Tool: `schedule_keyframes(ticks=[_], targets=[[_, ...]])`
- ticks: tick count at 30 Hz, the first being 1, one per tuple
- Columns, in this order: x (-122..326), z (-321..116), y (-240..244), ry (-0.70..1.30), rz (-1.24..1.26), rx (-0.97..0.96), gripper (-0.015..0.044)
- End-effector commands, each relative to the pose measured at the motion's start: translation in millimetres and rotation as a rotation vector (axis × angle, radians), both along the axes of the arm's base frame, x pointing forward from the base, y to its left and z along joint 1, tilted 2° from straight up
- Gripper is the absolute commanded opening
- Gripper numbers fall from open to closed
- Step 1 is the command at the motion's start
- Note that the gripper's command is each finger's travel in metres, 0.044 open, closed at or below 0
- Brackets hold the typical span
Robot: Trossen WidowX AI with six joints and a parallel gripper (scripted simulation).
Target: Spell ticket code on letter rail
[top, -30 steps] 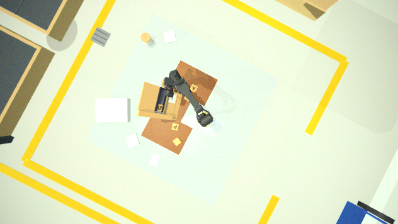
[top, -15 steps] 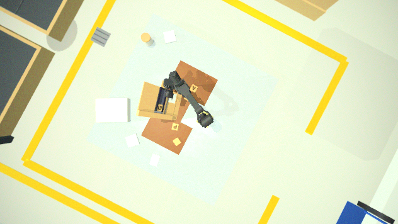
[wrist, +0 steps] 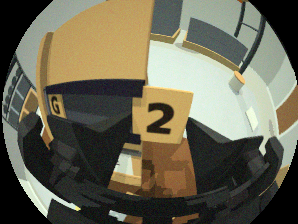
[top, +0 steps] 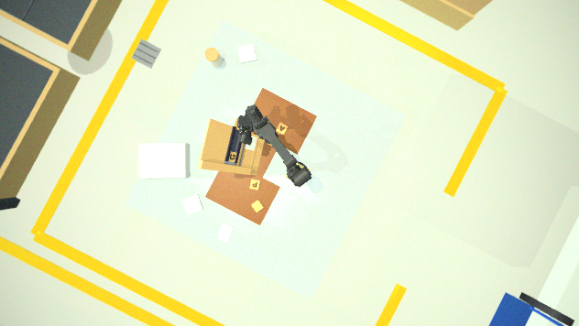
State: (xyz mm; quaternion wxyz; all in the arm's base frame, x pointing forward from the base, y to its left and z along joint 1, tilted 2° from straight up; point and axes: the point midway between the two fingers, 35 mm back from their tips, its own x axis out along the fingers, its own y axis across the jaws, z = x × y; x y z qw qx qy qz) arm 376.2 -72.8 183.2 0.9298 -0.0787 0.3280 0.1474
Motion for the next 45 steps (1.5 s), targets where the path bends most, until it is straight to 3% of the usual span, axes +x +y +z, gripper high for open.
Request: schedule_keyframes(ticks=[1, 45], targets=[[-0.3, 1.8, 1.1, -0.005, -0.005, -0.002, 0.0], [-7.2, 0.7, 22.0, -0.005, -0.005, 0.0, 0.0]])
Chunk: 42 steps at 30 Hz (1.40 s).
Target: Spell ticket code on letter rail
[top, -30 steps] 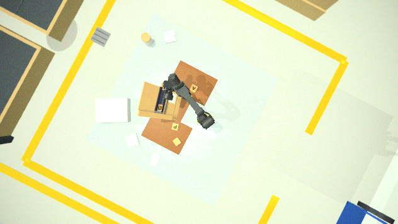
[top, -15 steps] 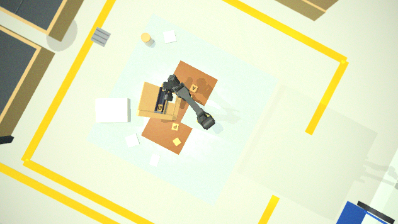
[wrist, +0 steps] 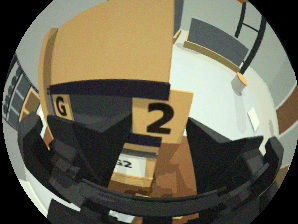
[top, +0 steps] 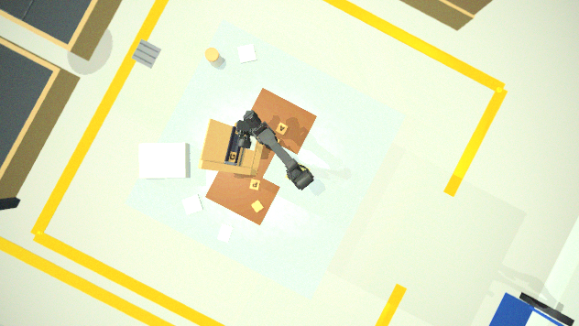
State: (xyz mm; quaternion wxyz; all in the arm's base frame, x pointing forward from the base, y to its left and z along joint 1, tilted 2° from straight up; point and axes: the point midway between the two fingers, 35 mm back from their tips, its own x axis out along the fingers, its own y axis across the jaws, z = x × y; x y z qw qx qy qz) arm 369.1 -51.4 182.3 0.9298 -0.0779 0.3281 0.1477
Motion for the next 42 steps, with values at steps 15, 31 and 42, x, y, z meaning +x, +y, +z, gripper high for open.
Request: schedule_keyframes(ticks=[15, 31, 42], targets=[[-2.5, 1.3, 7.8, -0.005, -0.005, -0.001, 0.0], [-4.5, 0.1, 13.9, -0.005, -0.005, 0.0, 0.0], [-7.0, -0.6, 21.3, -0.005, -0.005, 0.001, 0.0]])
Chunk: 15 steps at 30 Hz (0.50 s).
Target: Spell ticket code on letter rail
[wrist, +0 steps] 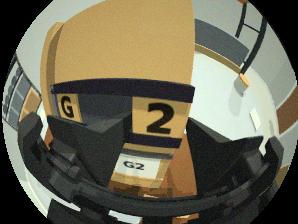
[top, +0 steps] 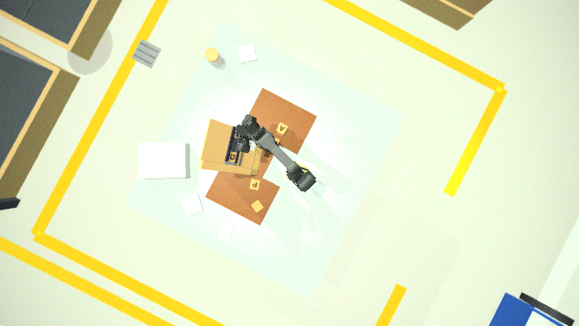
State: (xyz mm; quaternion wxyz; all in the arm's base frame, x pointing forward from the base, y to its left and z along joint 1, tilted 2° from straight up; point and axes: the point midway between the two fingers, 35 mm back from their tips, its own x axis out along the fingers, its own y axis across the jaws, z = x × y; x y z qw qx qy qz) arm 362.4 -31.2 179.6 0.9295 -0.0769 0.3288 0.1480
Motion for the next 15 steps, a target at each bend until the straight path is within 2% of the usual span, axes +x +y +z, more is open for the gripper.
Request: schedule_keyframes(ticks=[1, 15], targets=[[-0.5, 2.0, 1.8, -0.007, -0.005, -0.001, 0.0], [-3.7, 2.8, 11.3, -0.006, -0.005, 0.0, 0.0]])
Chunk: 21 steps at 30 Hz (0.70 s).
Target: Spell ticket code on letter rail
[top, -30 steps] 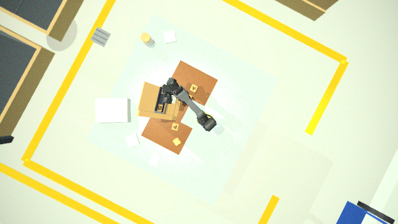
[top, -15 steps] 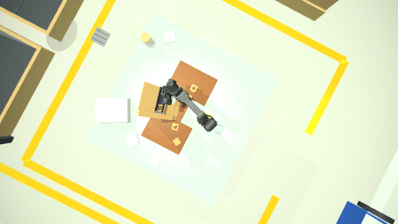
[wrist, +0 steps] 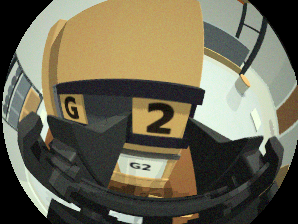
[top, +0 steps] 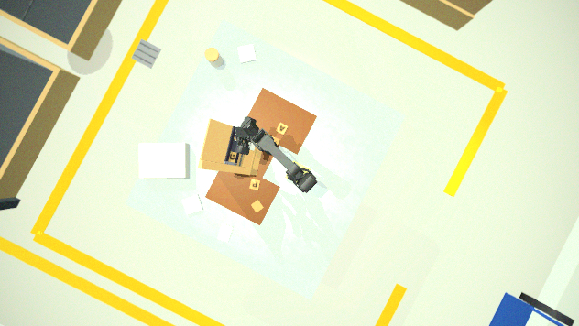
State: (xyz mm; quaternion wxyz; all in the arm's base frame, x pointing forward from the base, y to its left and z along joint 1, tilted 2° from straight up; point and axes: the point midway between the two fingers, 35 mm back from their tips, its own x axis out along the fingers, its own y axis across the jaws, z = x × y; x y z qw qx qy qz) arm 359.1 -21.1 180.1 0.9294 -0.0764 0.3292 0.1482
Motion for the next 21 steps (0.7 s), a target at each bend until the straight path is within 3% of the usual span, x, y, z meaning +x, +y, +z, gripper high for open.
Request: schedule_keyframes(ticks=[1, 21], targets=[[-0.6, 2.4, 1.8, -0.007, -0.005, -0.001, 0.0], [-5.0, 2.3, 14.7, -0.007, -0.005, 0.0, 0.0]])
